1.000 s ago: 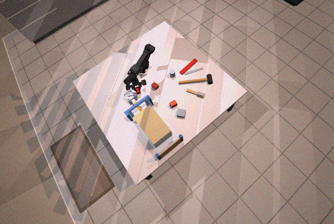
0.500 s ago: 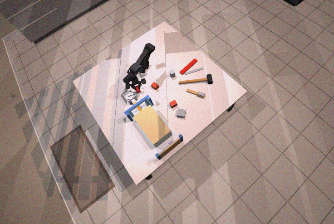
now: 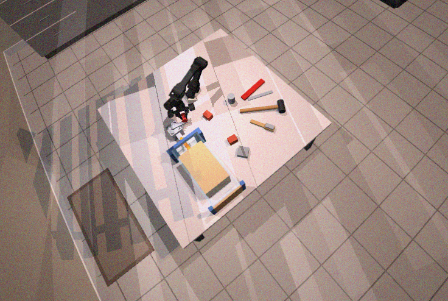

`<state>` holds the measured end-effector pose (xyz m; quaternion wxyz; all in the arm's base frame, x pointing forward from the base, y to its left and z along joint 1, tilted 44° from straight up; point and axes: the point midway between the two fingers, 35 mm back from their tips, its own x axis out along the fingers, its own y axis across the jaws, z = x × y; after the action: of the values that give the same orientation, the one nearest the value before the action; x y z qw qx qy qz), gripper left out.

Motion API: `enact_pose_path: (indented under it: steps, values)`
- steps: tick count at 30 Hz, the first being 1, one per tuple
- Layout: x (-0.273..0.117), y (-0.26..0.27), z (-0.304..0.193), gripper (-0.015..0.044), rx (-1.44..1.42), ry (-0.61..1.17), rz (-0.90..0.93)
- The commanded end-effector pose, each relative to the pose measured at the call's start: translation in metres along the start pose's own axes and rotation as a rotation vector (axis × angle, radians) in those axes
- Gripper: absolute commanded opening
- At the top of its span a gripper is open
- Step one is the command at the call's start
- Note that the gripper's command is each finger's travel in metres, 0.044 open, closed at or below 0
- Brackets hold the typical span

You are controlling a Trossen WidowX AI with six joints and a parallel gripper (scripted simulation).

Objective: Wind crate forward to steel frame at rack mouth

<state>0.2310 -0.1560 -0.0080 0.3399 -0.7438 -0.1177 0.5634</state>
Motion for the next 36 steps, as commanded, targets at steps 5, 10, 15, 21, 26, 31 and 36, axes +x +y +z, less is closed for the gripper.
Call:
enact_pose_path:
  steps: [5, 10, 15, 21, 26, 31, 36]
  values:
    - [-0.007, 0.009, 0.021, 0.0000, 0.036, -0.026, 0.015]
    - [-0.009, 0.012, 0.026, 0.0000, 0.036, -0.026, 0.015]
    - [-0.011, 0.015, 0.031, 0.0000, 0.036, -0.026, 0.016]
    - [-0.014, 0.019, 0.036, 0.0000, 0.037, -0.027, 0.016]
    - [-0.016, 0.023, 0.040, 0.0000, 0.037, -0.027, 0.016]
    - [-0.018, 0.027, 0.044, 0.0000, 0.037, -0.027, 0.017]
    - [-0.020, 0.031, 0.048, 0.0000, 0.037, -0.027, 0.017]
